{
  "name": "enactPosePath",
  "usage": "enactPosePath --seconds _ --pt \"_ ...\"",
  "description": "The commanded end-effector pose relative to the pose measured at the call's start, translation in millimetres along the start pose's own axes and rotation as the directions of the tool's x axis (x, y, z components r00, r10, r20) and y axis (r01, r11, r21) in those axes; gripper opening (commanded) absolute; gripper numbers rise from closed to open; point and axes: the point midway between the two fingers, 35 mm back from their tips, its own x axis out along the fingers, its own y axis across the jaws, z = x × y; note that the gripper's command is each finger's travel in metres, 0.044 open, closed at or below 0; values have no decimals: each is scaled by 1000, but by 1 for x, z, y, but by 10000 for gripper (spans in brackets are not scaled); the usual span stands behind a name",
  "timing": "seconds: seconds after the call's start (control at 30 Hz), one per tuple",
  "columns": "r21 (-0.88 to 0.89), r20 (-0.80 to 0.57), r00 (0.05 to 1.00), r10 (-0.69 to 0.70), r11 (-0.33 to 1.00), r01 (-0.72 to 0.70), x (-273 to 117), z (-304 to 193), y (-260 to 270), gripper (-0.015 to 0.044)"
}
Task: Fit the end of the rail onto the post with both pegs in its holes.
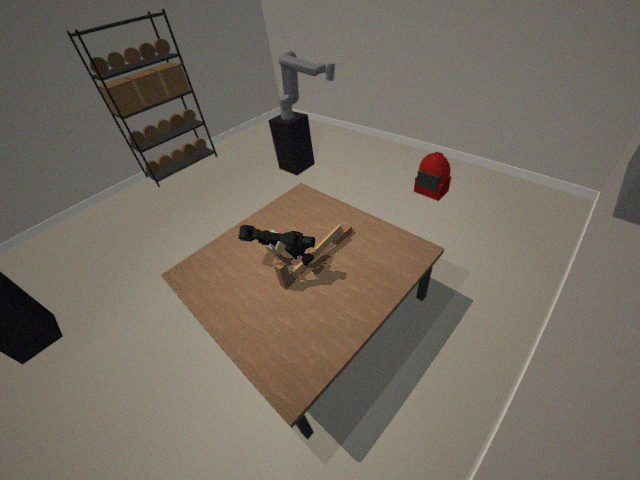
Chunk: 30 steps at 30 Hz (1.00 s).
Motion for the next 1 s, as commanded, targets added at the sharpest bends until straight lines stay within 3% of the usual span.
enactPosePath --seconds 0.0,0.97 --pt "-4 -4 1000 -1 1000 1 6 0 0 440" --pt "-3 -9 1000 -1 1000 1 52 -2 2 440"
